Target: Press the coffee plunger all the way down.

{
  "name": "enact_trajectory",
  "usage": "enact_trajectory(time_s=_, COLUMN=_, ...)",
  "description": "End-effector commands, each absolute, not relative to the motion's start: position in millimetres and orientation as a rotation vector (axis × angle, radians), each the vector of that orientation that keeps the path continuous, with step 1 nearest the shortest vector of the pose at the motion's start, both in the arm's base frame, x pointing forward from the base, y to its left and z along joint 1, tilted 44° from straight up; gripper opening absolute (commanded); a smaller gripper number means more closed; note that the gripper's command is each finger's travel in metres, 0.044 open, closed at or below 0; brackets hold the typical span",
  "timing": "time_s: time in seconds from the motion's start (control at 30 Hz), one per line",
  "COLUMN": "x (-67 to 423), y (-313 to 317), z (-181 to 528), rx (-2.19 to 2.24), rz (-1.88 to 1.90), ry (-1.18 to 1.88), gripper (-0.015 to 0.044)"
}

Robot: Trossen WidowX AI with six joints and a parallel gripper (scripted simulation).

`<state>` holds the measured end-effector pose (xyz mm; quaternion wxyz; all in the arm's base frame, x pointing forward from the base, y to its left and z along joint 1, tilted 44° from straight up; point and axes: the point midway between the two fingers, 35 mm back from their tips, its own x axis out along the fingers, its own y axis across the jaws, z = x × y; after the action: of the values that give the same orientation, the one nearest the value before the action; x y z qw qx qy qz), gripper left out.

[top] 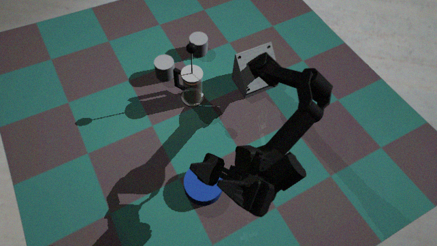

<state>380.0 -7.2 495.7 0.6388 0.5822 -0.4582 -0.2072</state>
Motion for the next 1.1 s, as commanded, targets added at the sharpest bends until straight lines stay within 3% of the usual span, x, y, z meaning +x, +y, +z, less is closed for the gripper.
enact_trajectory(time_s=0.0, x=381, y=-9, z=496, rx=1.313, rz=-0.475, ry=-1.042, gripper=0.0426)
enact_trajectory(time_s=0.33, x=435, y=-93, z=471, rx=0.611, rz=-0.598, ry=-0.712, gripper=0.044)
enact_trajectory(time_s=0.63, x=438, y=-197, z=397, rx=0.165, rz=-0.693, ry=-0.248, gripper=0.044)
enact_trajectory(time_s=0.83, x=410, y=-262, z=317, rx=0.039, rz=-0.658, ry=0.144, gripper=0.044)
enact_trajectory(time_s=1.07, x=333, y=-305, z=226, rx=0.085, rz=-0.559, ry=0.539, gripper=0.044)
